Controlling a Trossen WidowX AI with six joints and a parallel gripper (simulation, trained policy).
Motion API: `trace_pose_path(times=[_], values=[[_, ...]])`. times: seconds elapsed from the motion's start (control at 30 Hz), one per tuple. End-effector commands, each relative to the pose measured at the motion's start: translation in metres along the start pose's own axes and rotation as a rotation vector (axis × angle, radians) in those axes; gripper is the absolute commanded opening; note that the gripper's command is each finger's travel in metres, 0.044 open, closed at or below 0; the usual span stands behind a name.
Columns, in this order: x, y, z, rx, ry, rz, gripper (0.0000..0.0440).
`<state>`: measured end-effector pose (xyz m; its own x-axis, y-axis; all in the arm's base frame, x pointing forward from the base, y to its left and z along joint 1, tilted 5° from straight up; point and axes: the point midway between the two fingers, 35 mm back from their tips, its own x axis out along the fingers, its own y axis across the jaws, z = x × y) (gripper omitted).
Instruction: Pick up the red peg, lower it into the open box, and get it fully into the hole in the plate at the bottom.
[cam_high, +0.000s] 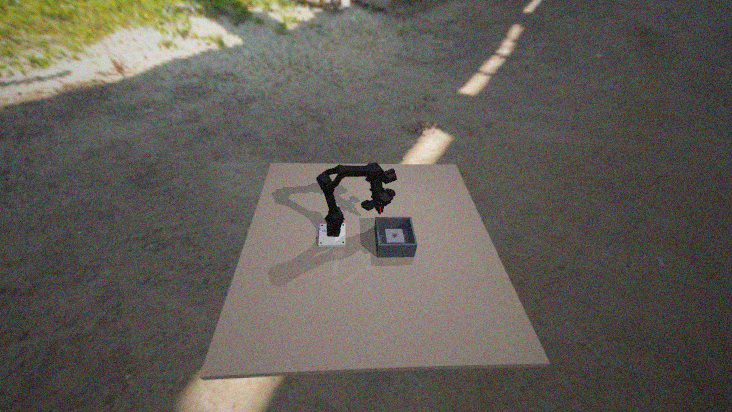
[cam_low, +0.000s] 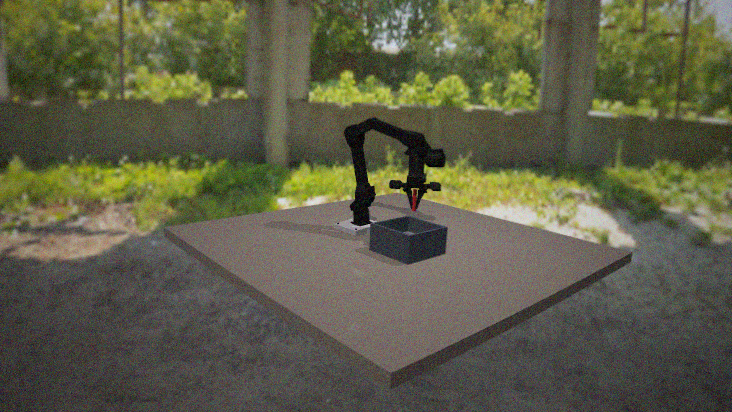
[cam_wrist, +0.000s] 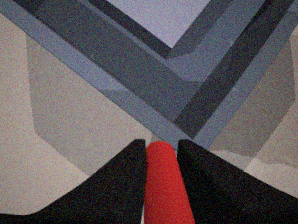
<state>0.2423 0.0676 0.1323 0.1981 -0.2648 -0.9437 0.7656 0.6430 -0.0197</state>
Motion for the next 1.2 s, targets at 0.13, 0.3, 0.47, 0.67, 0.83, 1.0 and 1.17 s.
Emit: trace_pose_path(times=[0.13,0.3,0.47,0.67,0.83,1.0,1.17], values=[[0.006,0.0,0.04,0.081,-0.04,-0.003,0.0],[0.017,0.0,0.062,0.106,-0.051,-0.009,0.0],[0.031,-0.001,0.082,0.11,-0.052,-0.012,0.0],[0.05,-0.003,0.1,0.089,-0.032,-0.011,0.0001],[0.065,-0.005,0.109,0.051,-0.004,-0.008,0.0001],[0.081,-0.005,0.111,0.004,0.028,0.003,0.0],[0.096,-0.005,0.107,-0.048,0.072,0.009,0.0024]])
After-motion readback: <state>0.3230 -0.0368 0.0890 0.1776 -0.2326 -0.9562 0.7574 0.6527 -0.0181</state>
